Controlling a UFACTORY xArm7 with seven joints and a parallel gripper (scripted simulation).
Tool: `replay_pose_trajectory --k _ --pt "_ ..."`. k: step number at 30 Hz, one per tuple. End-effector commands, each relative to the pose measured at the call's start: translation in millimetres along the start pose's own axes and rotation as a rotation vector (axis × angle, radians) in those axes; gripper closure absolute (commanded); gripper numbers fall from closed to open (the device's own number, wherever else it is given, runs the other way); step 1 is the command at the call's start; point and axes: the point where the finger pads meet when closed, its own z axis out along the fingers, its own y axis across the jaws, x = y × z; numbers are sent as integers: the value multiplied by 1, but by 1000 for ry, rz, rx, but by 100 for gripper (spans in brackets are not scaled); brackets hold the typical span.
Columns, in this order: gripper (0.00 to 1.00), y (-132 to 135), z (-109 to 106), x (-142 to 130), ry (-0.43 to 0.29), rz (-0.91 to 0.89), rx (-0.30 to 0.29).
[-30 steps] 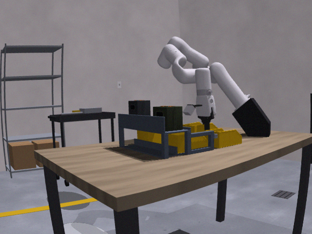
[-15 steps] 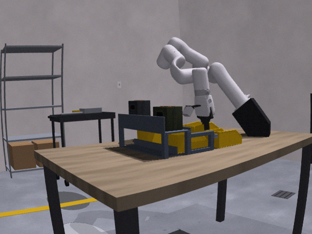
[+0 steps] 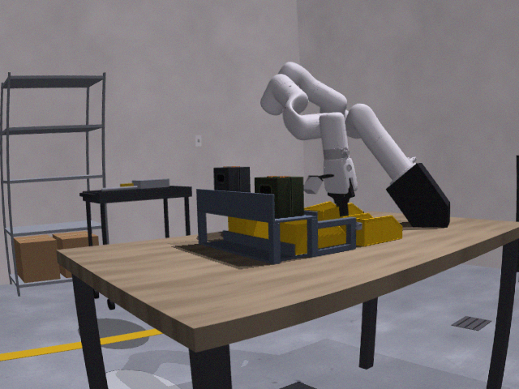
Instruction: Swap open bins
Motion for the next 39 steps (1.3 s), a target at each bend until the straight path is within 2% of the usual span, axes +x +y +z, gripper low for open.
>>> replay_pose_trajectory --k 1,39 --pt "100 -1 -1 1 3 -1 2" --pt "100 -1 -4 22 3 -1 2"
